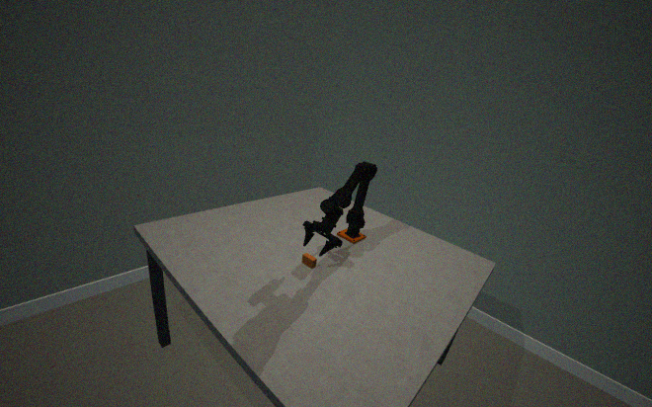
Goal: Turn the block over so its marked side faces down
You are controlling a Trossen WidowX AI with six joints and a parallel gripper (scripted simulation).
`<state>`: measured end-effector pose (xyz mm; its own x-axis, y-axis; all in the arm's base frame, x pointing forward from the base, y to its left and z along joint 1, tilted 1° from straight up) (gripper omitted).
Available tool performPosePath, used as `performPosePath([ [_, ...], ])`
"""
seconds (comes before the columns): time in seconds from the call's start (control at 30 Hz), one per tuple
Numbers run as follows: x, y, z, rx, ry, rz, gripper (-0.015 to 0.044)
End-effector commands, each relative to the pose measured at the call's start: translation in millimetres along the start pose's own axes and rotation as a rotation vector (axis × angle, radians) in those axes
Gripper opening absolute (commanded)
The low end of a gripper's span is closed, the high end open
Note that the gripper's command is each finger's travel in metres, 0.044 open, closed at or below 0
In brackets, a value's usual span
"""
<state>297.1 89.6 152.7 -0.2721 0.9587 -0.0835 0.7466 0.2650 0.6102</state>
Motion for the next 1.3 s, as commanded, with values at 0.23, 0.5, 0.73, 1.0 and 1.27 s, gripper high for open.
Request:
performPosePath([
  [0.23,-4.9,21.9,-19.2,0.118,0.025,0.011,0.044],
  [0.5,-10.7,64.4,-12.4,0.364,0.063,0.005,0.044],
  [0.73,-15.9,92.2,-7.9,0.579,0.102,0.009,0.044],
  [1.0,-16.2,92.6,-0.7,0.624,0.111,0.011,0.044],
  [1.27,-12.8,73.6,24.9,0.624,0.111,0.011,0.044],
])
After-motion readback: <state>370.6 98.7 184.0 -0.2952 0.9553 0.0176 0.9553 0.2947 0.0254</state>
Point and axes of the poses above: the point midway between the two fingers, 35 mm back from their tips, its own z axis out along the fingers, its own x axis across the jaws, y = z × x, the point moved 8 cm from there along -z, back along the fingers, and after that the axes turned 9 degrees about -z, right-handed, at the moved point
